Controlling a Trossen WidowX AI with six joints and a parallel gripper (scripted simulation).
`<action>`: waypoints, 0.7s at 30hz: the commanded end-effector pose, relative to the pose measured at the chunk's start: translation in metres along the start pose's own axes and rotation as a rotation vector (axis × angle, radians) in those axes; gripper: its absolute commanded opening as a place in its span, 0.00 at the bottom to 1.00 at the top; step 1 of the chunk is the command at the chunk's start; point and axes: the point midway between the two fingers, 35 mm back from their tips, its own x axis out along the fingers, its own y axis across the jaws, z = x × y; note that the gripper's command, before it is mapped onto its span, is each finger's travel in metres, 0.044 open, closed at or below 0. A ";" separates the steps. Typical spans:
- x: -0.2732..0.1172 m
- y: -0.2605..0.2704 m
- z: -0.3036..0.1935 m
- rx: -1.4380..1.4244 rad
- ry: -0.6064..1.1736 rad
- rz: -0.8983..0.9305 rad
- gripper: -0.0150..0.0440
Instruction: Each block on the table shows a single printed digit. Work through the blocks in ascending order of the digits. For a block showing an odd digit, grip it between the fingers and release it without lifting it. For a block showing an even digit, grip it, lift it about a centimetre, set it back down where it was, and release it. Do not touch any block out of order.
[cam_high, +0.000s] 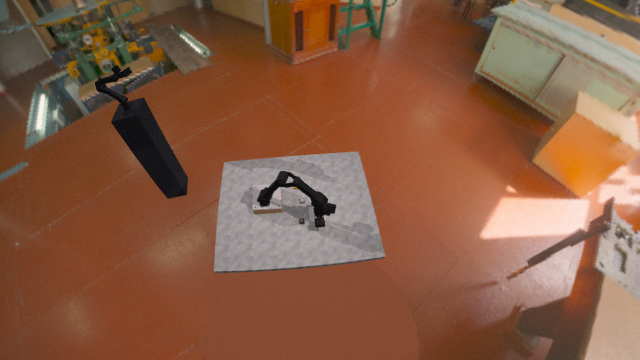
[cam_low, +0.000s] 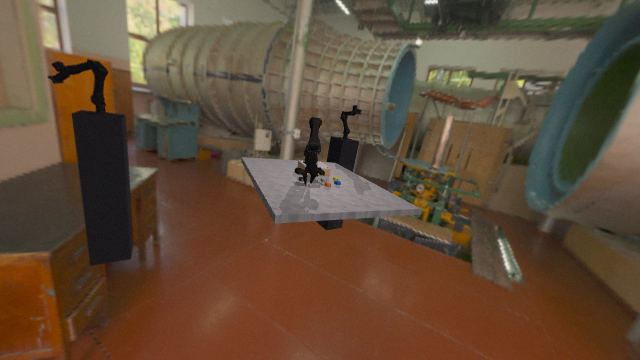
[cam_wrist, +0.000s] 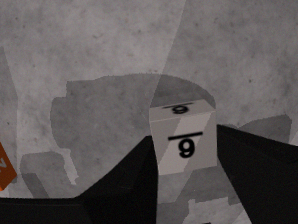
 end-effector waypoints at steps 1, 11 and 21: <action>0.001 0.000 0.000 -0.004 -0.001 0.001 0.59; 0.001 0.000 0.000 -0.004 -0.001 0.001 0.93; -0.046 -0.001 0.002 -0.004 -0.002 0.000 0.84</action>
